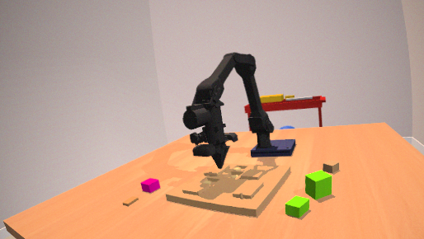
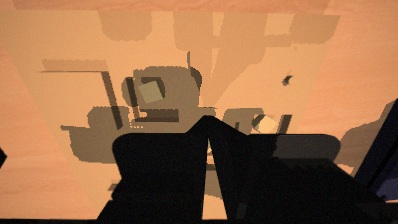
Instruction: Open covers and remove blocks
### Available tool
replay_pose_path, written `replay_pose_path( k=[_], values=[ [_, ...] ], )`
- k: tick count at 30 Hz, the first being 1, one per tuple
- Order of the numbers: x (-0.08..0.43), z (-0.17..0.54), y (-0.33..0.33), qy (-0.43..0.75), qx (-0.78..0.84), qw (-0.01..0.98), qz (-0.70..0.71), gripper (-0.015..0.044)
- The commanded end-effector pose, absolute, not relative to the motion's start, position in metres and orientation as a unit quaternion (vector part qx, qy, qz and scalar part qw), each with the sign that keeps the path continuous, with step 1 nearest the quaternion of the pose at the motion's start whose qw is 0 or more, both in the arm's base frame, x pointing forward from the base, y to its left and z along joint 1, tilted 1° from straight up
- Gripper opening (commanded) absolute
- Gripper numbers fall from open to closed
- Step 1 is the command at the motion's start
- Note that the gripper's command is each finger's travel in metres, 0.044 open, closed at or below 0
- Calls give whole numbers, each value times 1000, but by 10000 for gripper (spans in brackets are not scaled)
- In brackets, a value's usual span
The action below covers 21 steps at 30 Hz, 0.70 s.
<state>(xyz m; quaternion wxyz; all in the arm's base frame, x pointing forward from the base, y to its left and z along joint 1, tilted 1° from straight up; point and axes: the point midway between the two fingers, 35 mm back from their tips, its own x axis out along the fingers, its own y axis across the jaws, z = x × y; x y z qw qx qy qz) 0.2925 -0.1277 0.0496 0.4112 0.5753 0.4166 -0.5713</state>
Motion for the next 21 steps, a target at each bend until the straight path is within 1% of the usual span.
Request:
replay_pose_path(
  k=[1, 18, 21],
  values=[
    [294, 56, -129, 416, 574, 414, -571, 0],
    [293, 72, -128, 422, 572, 416, -567, 0],
    [301, 74, -122, 490, 514, 486, -509, 0]
  ],
)
